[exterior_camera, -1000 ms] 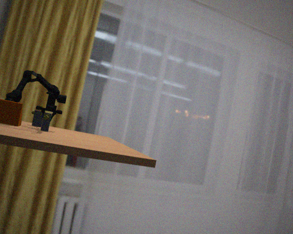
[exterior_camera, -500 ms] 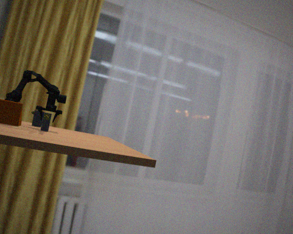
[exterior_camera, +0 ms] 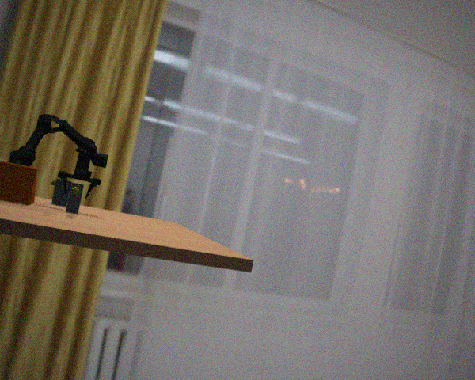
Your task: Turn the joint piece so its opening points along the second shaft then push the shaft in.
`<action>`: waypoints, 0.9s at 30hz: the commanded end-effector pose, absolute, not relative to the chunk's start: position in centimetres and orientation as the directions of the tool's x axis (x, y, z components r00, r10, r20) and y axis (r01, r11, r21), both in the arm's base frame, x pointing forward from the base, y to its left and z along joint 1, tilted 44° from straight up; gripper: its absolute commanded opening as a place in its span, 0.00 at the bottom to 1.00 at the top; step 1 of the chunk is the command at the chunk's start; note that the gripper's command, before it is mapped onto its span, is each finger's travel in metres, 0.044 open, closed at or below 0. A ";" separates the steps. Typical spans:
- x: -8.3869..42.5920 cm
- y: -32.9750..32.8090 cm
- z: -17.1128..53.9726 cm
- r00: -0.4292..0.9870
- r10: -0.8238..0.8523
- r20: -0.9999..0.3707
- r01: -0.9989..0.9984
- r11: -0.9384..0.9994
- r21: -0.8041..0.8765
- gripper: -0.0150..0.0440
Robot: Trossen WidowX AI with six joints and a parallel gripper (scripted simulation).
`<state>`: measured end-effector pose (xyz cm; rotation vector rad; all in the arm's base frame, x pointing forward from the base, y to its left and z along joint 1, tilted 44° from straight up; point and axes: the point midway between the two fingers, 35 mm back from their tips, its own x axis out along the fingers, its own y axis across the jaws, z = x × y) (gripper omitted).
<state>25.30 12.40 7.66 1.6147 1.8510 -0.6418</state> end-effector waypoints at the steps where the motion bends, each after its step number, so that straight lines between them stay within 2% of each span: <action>1: 25.7 10.9 9.0 -0.082 0.748 -0.659 0.990 0.136 0.031 1.00; 11: 25.8 10.5 9.5 -0.076 0.758 -0.648 0.988 0.145 0.053 1.00; 27: 27.0 5.9 14.0 -0.011 0.719 -0.695 0.781 0.441 0.443 1.00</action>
